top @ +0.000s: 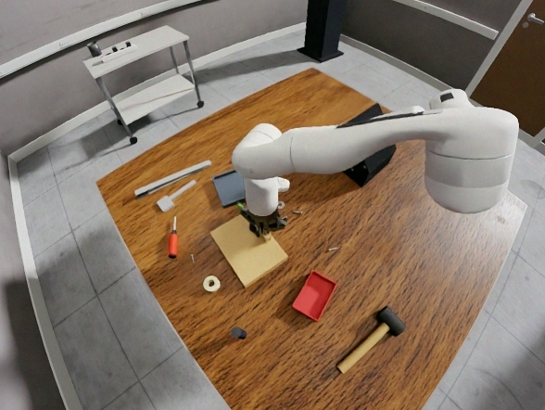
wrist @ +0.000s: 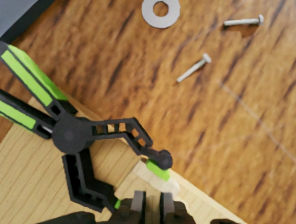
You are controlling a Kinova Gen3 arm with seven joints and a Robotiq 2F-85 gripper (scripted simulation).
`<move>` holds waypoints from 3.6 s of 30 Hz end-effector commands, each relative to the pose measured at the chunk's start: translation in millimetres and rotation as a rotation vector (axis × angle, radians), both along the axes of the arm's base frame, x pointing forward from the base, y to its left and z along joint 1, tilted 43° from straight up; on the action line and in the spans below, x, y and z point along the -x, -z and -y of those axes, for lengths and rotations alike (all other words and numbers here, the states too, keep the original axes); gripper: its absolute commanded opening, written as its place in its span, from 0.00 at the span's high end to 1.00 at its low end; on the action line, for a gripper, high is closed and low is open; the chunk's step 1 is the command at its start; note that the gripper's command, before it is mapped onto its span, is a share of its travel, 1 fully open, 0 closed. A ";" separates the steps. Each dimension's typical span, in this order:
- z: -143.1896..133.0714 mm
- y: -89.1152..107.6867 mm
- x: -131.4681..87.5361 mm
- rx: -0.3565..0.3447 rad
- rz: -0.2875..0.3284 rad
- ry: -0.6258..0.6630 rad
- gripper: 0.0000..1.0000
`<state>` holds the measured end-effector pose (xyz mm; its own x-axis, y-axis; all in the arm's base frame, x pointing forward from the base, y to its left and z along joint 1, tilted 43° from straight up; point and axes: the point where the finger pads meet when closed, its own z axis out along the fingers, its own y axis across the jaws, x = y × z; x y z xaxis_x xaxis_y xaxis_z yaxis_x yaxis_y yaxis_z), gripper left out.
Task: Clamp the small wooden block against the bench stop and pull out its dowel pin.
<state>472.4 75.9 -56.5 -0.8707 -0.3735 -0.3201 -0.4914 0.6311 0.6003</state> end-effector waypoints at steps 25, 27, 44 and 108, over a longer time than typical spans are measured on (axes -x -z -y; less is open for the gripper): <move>1.3 -1.0 -0.8 -0.001 0.064 -0.065 0.90; 1.3 -1.1 -0.8 -0.001 0.066 -0.068 0.90; 1.5 -1.3 -0.8 -0.001 0.048 -0.048 0.90; 1.8 -1.6 -0.8 0.005 -0.124 0.137 0.90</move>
